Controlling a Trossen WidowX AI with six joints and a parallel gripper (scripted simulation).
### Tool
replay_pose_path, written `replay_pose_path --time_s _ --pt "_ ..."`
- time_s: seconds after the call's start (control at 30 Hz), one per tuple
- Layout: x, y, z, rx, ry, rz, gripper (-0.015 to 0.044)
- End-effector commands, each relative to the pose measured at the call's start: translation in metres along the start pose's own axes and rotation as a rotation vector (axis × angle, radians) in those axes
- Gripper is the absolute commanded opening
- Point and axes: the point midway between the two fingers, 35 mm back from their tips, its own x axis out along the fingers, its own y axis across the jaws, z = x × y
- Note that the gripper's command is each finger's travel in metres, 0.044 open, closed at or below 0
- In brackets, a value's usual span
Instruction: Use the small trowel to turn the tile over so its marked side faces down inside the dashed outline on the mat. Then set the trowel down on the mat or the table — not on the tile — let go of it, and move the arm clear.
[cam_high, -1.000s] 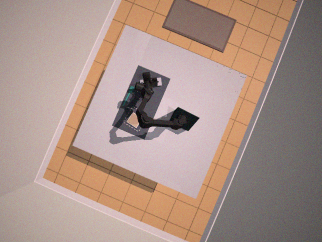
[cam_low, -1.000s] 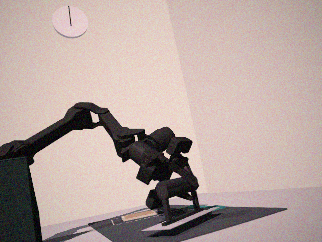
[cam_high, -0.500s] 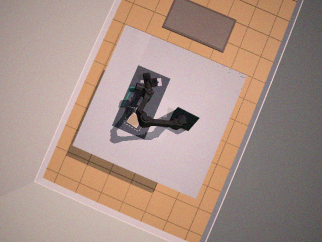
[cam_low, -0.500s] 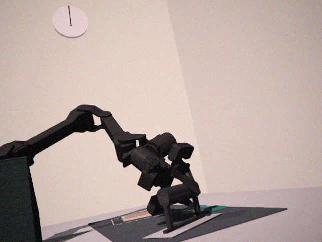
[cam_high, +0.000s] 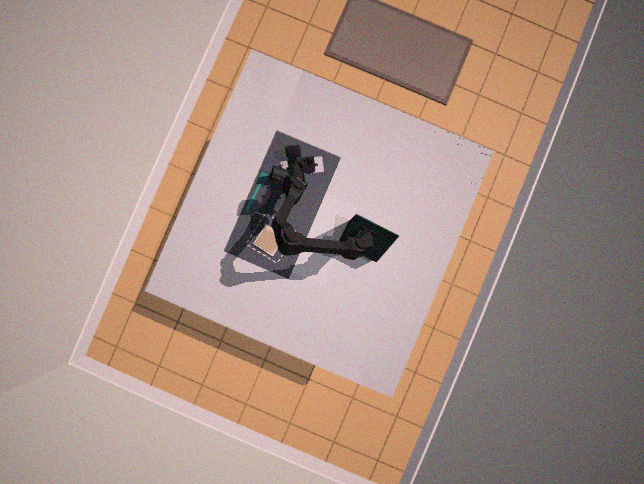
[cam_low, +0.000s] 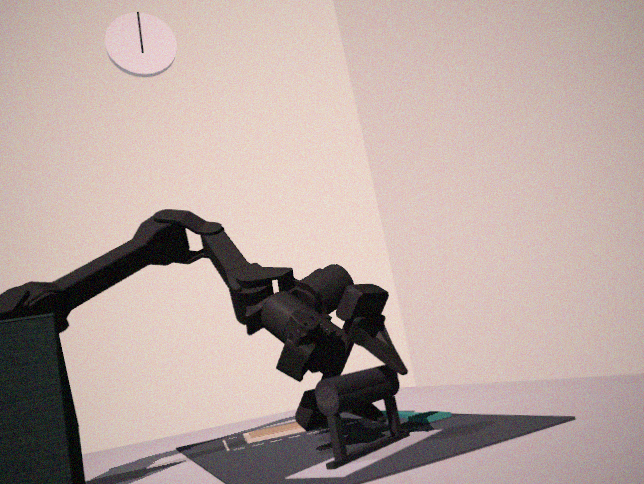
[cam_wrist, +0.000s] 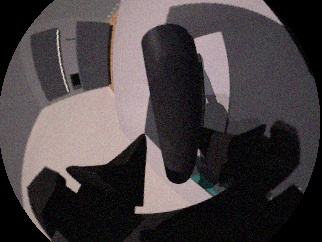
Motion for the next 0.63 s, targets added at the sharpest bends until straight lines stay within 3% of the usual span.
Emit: replay_pose_path --time_s 0.0,0.6 --pt "-0.007 0.000 0.000 0.002 -0.002 0.001 0.0300" --pt "-0.060 0.000 0.000 0.000 -0.001 0.000 0.0300"
